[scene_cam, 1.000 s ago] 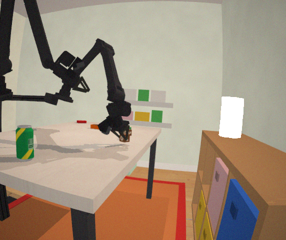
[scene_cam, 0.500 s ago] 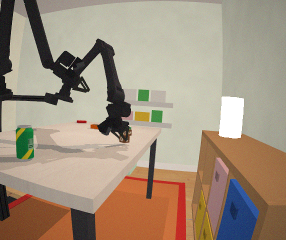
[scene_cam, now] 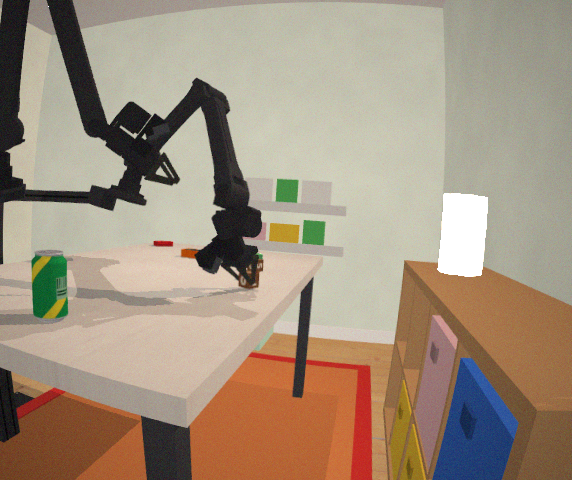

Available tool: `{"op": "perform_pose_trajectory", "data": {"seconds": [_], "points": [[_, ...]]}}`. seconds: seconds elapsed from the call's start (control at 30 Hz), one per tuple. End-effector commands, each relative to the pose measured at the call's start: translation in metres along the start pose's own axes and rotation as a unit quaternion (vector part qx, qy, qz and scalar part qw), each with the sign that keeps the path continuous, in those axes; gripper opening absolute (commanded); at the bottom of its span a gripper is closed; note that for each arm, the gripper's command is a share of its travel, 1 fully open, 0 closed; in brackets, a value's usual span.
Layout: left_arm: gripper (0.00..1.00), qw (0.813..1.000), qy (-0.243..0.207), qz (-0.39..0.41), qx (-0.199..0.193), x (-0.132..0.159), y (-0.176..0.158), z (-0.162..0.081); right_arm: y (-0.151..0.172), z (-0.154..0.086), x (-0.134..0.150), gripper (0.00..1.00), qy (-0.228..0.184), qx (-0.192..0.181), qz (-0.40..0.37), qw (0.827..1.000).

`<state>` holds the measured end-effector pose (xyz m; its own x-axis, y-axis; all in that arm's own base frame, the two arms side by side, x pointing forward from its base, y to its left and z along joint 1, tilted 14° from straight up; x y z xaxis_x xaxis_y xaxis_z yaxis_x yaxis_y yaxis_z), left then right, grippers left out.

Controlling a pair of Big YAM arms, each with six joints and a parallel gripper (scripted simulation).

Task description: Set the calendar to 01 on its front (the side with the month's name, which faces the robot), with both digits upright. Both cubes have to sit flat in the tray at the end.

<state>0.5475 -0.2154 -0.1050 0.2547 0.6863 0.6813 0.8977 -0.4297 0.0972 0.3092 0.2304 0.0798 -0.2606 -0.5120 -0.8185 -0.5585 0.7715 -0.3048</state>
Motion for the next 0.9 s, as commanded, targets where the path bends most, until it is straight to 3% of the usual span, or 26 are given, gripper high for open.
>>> {"op": "perform_pose_trajectory", "data": {"seconds": [0.0,0.3,0.4,0.53,0.63,0.87], "points": [[0.35,1.0,0.002,-0.006,0.002,0.0,0.008,0.017,0.0,0.002,-0.005,1.0,-0.003,0.0,0.003,1.0],[0.35,1.0,0.002,-0.005,0.001,-0.002,0.008,0.021,0.0,0.002,-0.005,1.0,-0.003,0.0,0.003,1.0],[0.35,1.0,0.002,-0.005,0.001,0.002,0.006,0.001,0.0,0.002,-0.005,1.0,-0.003,0.0,0.003,1.0],[0.35,1.0,0.002,-0.005,0.001,0.002,0.006,0.001,0.0,0.002,-0.005,1.0,-0.003,0.0,0.003,1.0],[0.63,1.0,0.002,-0.006,0.002,0.002,0.006,0.0,0.0,0.002,-0.005,1.0,-0.003,0.0,0.003,1.0],[0.64,1.0,0.001,-0.007,-0.013,0.006,0.02,-0.028,0.0,0.002,-0.005,1.0,-0.003,0.0,0.003,1.0]]}}
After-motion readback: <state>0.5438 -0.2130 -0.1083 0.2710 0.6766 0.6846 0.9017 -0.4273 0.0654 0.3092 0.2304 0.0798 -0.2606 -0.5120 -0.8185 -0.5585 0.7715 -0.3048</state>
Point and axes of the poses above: on each arm, the point where the finger pads meet when closed, its own z axis out along the fingers, its own y axis across the jaws, x = y × z, the point moved 8 cm from there along -z, back along the fingers, and after that the axes turned 4 degrees about -z, right-handed, at the moved point
